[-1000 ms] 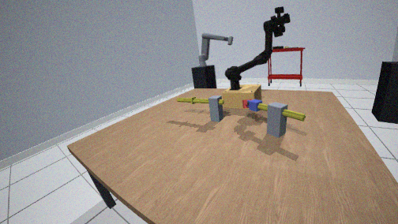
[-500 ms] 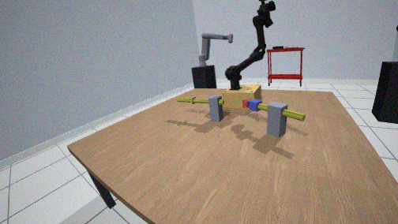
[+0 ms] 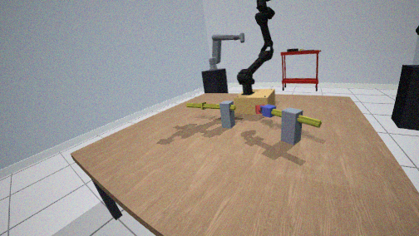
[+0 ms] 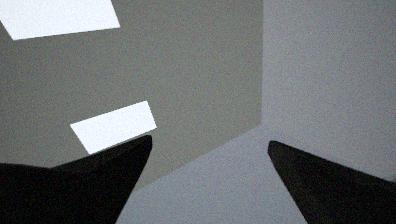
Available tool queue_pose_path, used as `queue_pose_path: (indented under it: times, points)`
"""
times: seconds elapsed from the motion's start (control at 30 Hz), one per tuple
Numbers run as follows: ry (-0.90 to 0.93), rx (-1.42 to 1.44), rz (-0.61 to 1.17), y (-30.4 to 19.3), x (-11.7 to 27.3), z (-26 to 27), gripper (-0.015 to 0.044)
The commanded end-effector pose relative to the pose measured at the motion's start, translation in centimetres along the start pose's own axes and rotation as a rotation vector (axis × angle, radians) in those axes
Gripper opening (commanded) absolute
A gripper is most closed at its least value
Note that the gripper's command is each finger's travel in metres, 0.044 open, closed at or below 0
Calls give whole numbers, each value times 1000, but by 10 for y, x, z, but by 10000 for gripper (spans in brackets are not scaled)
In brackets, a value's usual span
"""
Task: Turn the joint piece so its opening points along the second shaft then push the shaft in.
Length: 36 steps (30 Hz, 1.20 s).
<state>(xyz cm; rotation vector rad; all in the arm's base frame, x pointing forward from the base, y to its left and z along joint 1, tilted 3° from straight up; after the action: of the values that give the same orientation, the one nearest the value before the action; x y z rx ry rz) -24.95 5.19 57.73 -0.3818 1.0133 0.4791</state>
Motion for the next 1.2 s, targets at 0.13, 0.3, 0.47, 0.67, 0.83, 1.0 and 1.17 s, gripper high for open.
queue_pose_path:
  times: [0.13, 0.3, 0.47, 0.67, 0.83, 1.0, 1.17]
  points:
    - [160, -96, 179, -55, 3, 34, 440]
    - [256, -163, 301, -87, 11, 57, 440]
    - [347, -215, 410, -115, 22, 77, 440]
    - [463, -285, 538, -143, 40, 103, 440]
    - [567, -353, 650, -164, 61, 125, 440]
    - [647, -419, 786, -185, 84, 146, 440]
    - [725, -480, 926, -201, 110, 166, 440]
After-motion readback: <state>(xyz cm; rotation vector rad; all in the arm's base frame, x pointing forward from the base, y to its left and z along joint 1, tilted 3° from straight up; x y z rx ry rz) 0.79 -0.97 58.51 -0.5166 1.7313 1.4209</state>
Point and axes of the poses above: the point midway between the two fingers, 35 mm back from their tips, its own x axis back along the fingers, its own z axis across the jaws, y = z × x, the point moved 10 cm from there along x, back along the fingers, and after that the axes turned 12 degrees about -x, right-handed, at the moved point
